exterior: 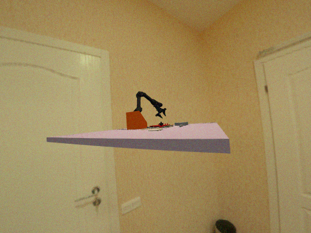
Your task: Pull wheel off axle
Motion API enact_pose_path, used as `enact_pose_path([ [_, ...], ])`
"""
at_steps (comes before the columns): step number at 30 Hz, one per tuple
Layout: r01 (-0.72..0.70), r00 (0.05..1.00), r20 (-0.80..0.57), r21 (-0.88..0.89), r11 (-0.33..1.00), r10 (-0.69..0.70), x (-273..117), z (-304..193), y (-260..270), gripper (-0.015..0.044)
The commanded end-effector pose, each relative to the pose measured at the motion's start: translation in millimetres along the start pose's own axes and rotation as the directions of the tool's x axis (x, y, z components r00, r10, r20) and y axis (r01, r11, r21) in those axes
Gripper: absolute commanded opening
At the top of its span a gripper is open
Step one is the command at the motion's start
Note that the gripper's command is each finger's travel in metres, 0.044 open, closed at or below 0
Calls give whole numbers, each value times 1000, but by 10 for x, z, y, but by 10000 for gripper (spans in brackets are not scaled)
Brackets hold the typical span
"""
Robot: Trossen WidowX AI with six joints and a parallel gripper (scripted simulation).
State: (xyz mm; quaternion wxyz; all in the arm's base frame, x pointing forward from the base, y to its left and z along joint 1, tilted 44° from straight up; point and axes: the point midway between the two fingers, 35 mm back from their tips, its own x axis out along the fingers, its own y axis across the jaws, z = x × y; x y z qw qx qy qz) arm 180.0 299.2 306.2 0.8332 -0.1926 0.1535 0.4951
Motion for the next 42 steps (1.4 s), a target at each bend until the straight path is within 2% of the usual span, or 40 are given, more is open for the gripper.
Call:
enact_pose_path([
  [1, 23, 989, -149, 52, 998, -15, 320, -346, -374, 300],
  [8, 102, 946, -321, 193, 976, -35, 557, -927, -1056, 300],
  [13, 148, 897, -441, 302, 942, 0, 628, -1462, -1447, 300],
  [24, 251, 796, -584, 560, 790, 161, 477, -2684, -2071, 300],
  [31, 300, 787, -550, 739, 604, 281, 205, -3436, -2358, 300],
  [39, 256, 858, -335, 936, 243, 389, -163, -4197, -2484, 300],
  [42, 248, 866, -313, 946, 209, 389, -197, -4256, -2490, 300],
])
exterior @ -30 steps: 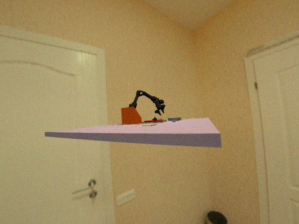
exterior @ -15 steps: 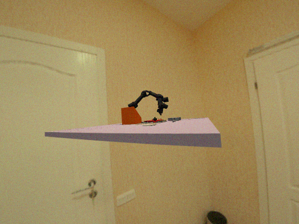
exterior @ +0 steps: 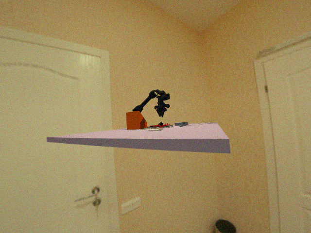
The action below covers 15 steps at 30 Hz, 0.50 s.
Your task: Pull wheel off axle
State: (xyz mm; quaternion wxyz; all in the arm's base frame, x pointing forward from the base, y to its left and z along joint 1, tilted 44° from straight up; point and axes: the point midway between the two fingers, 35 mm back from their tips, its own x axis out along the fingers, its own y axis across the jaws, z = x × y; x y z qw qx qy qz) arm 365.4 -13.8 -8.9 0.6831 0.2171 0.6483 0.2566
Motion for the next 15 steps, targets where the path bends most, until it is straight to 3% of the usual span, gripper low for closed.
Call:
enact_pose_path([
  [1, -70, 997, 13, 62, 996, 70, -13, -30, -141, 300],
  [9, -70, 997, 13, 62, 996, 69, 3, -20, -160, 300],
  [15, -70, 998, 14, 62, 996, 69, 322, 1, -144, 300],
])
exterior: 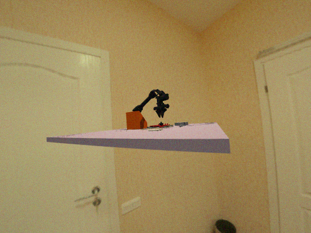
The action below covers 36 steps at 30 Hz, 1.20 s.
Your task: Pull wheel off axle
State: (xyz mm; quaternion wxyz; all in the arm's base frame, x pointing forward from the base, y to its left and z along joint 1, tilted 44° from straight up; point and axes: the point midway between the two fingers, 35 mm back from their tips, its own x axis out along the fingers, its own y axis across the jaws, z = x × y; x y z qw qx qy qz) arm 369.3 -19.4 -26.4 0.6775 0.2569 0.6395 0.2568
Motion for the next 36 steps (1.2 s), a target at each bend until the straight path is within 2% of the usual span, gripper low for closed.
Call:
enact_pose_path([
  [1, -11, 1000, -13, 11, 1000, 11, 297, -31, 0, 300],
  [6, -14, 1000, -14, 11, 1000, 15, 624, -56, 11, 300],
  [13, -15, 1000, -14, 11, 1000, 15, 636, -57, 10, 300],
  [17, -10, 1000, -16, 4, 1000, 10, 600, -48, 14, 195],
  [25, -10, 1000, -16, 4, 1000, 10, 600, -48, 14, 142],
  [30, -10, 1000, -15, 5, 1000, 10, 592, -48, 13, 10],
  [36, -10, 1000, -15, 5, 1000, 10, 572, -47, 12, 0],
])
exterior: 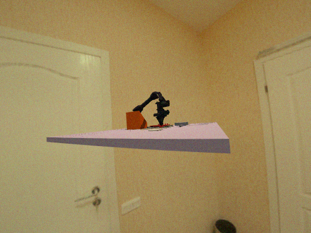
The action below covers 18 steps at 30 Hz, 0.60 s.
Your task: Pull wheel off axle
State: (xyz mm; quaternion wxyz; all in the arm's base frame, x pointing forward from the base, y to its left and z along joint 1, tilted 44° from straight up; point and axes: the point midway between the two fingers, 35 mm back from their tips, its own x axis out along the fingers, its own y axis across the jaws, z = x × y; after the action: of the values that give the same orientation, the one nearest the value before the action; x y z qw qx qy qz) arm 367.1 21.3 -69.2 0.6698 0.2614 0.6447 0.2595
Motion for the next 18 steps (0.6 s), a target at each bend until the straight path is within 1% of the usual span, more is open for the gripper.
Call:
enact_pose_path([
  [1, 1, 1000, 1, -4, 1000, -1, -20, 5, 2, 0],
  [18, 1, 1000, 1, -3, 1000, -1, -76, 7, 0, 0],
])
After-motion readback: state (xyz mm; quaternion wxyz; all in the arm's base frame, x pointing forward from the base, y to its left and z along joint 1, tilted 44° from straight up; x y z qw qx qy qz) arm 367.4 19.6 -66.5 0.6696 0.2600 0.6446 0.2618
